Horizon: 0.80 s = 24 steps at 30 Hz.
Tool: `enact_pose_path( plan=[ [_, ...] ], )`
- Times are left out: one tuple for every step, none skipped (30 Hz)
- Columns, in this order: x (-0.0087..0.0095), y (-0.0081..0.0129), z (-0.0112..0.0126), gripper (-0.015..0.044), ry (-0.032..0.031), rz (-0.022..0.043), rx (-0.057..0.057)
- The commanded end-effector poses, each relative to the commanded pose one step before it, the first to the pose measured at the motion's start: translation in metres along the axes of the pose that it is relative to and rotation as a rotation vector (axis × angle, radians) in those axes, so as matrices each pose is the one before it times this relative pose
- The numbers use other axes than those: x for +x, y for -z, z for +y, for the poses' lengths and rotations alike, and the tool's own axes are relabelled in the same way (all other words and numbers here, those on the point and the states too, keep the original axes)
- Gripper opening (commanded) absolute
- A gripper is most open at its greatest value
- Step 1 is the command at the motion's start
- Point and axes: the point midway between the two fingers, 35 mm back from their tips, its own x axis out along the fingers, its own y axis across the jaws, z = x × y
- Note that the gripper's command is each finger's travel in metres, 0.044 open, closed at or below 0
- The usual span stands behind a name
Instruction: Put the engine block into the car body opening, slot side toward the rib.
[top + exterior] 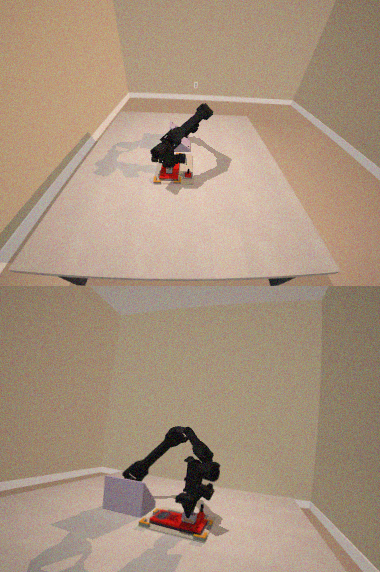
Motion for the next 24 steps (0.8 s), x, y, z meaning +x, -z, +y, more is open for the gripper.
enact_pose_path(
  plan=[
    [0.00143, -0.00040, 0.00026, 0.0159, -0.00387, -0.00293, 0.0042],
    [0.00021, 0.00000, -0.00001, 0.0159, -0.00001, 0.00000, 0.0000],
    [0.00021, 0.00000, 0.00001, 0.0159, -0.00001, 0.00000, 0.0000],
    [0.00021, 0.00000, 0.00000, 0.0159, -0.00001, 0.00000, 0.0000],
    [0.00021, 0.00000, 0.00000, 0.0159, -0.00001, 0.00000, 0.0000],
    [0.00021, 0.00000, 0.00000, 0.0159, -0.00001, 0.00000, 0.0000],
    [0.00021, 0.00000, 0.00000, 0.0159, -0.00001, 0.00000, 0.0000],
    [0.00021, 0.00000, 0.00000, 0.0159, -0.00001, 0.00000, 0.0000],
    [0.00021, 0.00000, 0.00000, 0.0159, -0.00001, 0.00000, 0.0000],
    [0.00021, 0.00000, 0.00000, 0.0159, -0.00001, 0.00000, 0.0000],
    [0.00021, 0.00000, 0.00000, 0.0159, -0.00001, 0.00000, 0.0000],
    [0.00021, 0.00000, 0.00001, 0.0159, -0.00001, 0.00000, 0.0000],
    [0.00021, 0.00000, -0.00002, 0.0159, -0.00001, 0.00000, 0.0000],
    [0.00021, 0.00000, -0.00001, 0.0159, -0.00001, 0.00000, 0.0000],
    [0.00021, 0.00000, 0.00000, 0.0159, -0.00001, 0.00000, 0.0000],
    [0.00021, 0.00000, 0.00001, 0.0159, -0.00001, 0.00000, 0.0000],
    [0.00021, 0.00000, 0.00000, 0.0159, -0.00001, 0.00000, 0.0000],
    [0.00021, 0.00000, 0.00000, 0.0159, -0.00001, 0.00000, 0.0000],
    [0.00021, 0.00000, 0.00000, 0.0159, -0.00001, 0.00000, 0.0000],
    [0.00021, 0.00000, 0.00000, 0.0159, -0.00001, 0.00000, 0.0000],
    [0.00021, 0.00000, 0.00000, 0.0159, -0.00001, 0.00000, 0.0000],
    [0.00021, 0.00000, 0.00000, 0.0159, -0.00001, 0.00000, 0.0000],
    [0.00021, 0.00000, 0.00000, 0.0159, -0.00001, 0.00000, 0.0000],
    [0.00021, 0.00000, 0.00000, 0.0159, -0.00001, 0.00000, 0.0000]
  ],
)
